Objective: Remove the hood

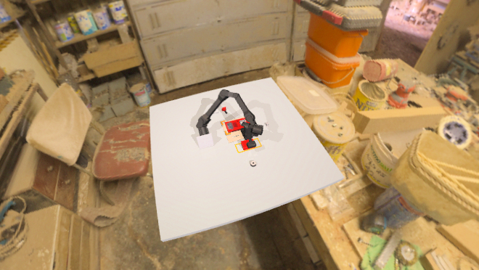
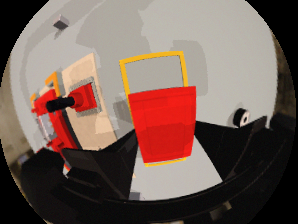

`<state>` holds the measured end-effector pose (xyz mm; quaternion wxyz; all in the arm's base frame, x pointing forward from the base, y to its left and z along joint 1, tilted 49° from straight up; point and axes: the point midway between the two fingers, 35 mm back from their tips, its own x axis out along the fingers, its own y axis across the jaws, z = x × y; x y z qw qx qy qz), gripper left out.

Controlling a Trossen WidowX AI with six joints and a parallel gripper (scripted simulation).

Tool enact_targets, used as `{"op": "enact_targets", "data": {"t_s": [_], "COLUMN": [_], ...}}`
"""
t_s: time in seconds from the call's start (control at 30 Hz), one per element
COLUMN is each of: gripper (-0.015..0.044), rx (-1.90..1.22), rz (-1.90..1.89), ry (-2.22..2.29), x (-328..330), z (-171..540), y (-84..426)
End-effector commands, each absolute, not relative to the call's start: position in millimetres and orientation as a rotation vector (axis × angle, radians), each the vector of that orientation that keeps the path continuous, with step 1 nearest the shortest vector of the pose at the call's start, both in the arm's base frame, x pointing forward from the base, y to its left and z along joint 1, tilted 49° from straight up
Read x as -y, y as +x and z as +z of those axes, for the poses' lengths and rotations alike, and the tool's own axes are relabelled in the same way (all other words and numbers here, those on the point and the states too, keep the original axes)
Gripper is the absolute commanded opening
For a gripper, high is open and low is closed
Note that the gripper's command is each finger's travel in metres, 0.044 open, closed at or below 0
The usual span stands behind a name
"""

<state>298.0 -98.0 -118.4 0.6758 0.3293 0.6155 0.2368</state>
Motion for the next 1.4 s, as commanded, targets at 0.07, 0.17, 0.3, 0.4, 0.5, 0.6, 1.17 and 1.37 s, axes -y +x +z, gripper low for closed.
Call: {"op": "enact_targets", "data": {"t_s": [0.07, 0.17, 0.3, 0.4, 0.5, 0.6, 1.17, 1.37], "gripper": [0.0026, 0.0105, 0.021, 0.0289, 0.0367, 0.044, 0.044, 0.044], "rx": [-1.384, -1.384, -1.384, -1.384, -1.384, -1.384, -1.378, -1.378], "rz": [0.533, 0.533, 0.533, 0.533, 0.533, 0.532, 0.534, 0.534], "ry": [0.741, 0.741, 0.741, 0.741, 0.741, 0.741, 0.747, 0.747], "x": [97.3, 97.3, 97.3, 97.3, 97.3, 99.6, 150.4, 150.4], "z": [-119.1, -119.1, -119.1, -119.1, -119.1, -117.3, -71.8, -71.8], "y": [298.1, 298.1, 298.1, 298.1, 298.1, 298.0, 287.8, 287.8]}}
